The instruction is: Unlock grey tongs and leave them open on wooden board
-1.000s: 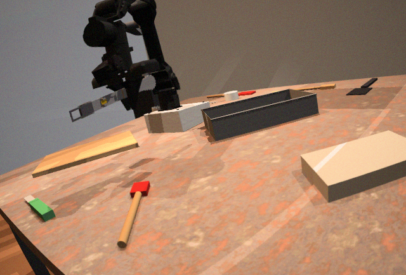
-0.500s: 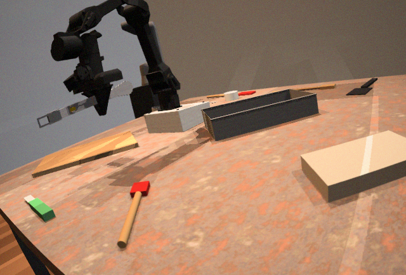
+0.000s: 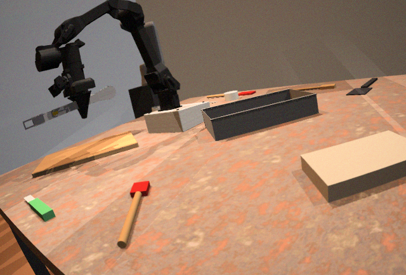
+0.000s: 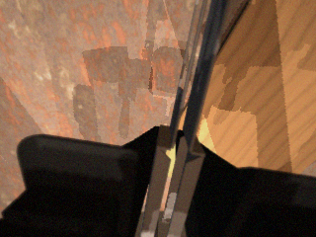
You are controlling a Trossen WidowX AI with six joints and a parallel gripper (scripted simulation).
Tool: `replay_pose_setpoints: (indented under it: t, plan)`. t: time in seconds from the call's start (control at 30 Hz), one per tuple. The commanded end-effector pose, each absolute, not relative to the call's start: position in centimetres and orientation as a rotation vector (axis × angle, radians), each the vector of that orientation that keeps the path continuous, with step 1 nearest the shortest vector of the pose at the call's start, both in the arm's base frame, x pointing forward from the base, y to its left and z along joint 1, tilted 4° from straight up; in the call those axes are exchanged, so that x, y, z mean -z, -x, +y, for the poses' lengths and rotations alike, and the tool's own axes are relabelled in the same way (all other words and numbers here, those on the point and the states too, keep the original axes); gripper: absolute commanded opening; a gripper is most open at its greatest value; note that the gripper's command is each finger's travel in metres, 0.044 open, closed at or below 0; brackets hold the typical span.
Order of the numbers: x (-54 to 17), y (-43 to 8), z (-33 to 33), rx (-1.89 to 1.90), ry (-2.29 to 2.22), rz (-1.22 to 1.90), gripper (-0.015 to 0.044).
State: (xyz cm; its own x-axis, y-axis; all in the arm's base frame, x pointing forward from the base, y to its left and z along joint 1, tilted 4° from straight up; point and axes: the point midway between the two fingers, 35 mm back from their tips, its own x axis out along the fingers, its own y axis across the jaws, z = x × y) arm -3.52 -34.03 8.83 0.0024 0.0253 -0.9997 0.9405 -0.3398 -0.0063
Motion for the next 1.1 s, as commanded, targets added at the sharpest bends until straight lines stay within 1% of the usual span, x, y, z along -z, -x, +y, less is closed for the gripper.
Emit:
replay_pose_setpoints:
  t: [0.0, 0.6, 0.87, 1.07]
  plan:
    - [-8.8, 5.9, -33.7, 1.493, -1.511, 1.022, -0.015]
    - [-8.9, 16.0, -30.2, 1.672, -1.677, 0.877, -0.015]
    - [-8.8, 16.4, -30.0, 1.683, -1.674, 0.868, -0.015]
    - [-8.6, 16.4, -30.2, 1.735, -1.59, 0.84, -0.015]
